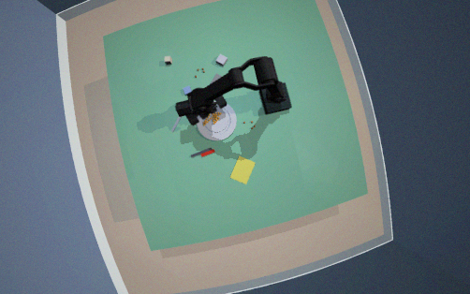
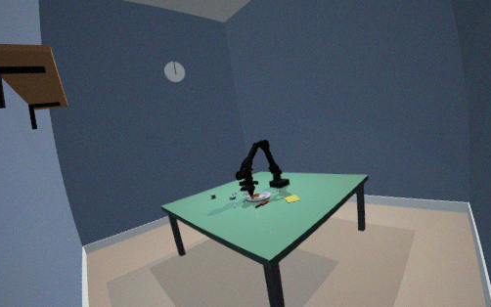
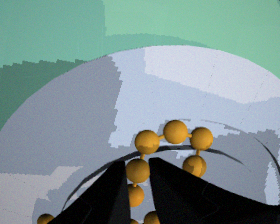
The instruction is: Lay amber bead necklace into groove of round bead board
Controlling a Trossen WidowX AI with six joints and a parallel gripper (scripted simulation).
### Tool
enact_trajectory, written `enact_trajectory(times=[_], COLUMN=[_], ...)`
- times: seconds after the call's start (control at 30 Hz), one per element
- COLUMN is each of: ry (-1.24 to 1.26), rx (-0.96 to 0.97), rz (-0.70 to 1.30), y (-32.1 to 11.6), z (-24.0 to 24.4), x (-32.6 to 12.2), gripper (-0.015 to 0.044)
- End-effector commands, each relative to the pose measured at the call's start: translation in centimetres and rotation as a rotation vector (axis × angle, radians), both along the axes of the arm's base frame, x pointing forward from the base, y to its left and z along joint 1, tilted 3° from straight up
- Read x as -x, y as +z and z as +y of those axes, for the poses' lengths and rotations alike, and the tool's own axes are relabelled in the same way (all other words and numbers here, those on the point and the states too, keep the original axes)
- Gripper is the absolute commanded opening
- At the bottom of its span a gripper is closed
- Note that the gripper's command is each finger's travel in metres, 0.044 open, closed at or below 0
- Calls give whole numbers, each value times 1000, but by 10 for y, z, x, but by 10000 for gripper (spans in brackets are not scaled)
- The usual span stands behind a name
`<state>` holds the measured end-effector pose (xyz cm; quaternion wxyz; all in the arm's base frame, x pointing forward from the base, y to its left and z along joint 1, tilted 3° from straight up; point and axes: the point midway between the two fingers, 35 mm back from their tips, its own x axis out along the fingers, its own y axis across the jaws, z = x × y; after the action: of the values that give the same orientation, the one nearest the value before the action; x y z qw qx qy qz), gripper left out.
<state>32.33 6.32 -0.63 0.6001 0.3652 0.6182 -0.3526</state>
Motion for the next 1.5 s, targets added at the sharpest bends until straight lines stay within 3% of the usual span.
enact_trajectory(times=[0.0, 1.47], ry=[0, -6], rx=[0, 4], rz=[0, 4], y=[1, -2], z=[0, -5], x=[0, -10], gripper=[0, 0])
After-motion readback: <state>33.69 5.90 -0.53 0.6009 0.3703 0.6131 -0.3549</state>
